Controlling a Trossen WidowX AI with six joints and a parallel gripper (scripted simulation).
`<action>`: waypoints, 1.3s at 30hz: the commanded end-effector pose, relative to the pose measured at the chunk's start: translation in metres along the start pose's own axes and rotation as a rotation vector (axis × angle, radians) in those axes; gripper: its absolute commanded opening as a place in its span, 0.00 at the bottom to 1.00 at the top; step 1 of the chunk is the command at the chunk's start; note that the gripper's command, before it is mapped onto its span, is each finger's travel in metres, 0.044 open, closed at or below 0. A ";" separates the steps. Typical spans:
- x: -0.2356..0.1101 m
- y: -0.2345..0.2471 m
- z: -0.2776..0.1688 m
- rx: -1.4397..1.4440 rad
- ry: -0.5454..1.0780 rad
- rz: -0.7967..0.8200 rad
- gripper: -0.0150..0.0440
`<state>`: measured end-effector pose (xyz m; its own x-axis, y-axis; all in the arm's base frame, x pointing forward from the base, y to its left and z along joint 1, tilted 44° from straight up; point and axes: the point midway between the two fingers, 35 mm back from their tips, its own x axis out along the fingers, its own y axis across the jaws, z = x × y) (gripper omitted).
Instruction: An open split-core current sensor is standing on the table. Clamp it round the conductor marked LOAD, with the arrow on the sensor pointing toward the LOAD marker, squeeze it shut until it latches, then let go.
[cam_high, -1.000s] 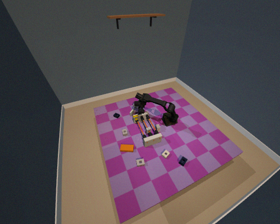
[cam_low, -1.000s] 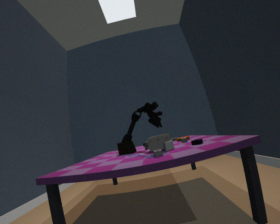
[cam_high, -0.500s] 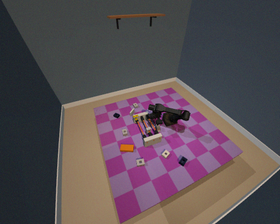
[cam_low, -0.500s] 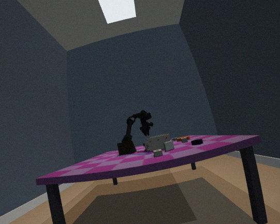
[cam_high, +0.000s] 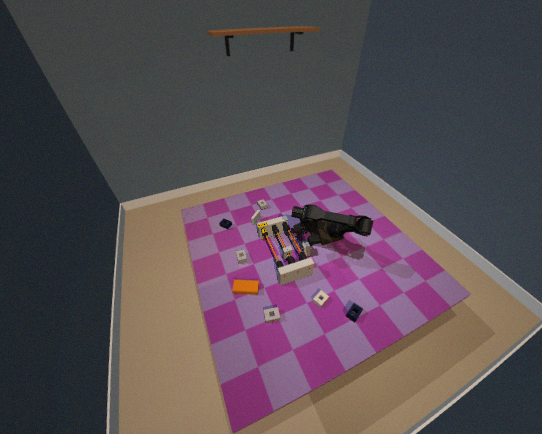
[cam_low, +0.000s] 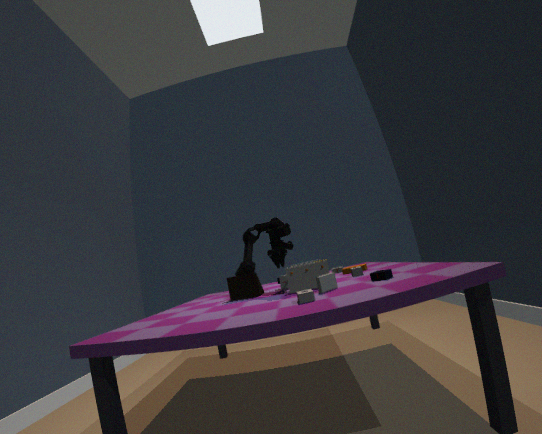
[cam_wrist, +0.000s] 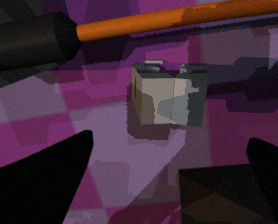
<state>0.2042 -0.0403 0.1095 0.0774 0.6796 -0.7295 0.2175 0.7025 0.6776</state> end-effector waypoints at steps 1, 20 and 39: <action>0.007 0.001 -0.001 0.002 0.002 0.001 1.00; 0.038 0.001 0.000 0.002 0.001 0.001 1.00; 0.051 0.001 -0.001 -0.002 0.002 0.000 0.72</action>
<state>0.2074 -0.0047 0.0729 0.0763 0.6800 -0.7292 0.2159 0.7027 0.6779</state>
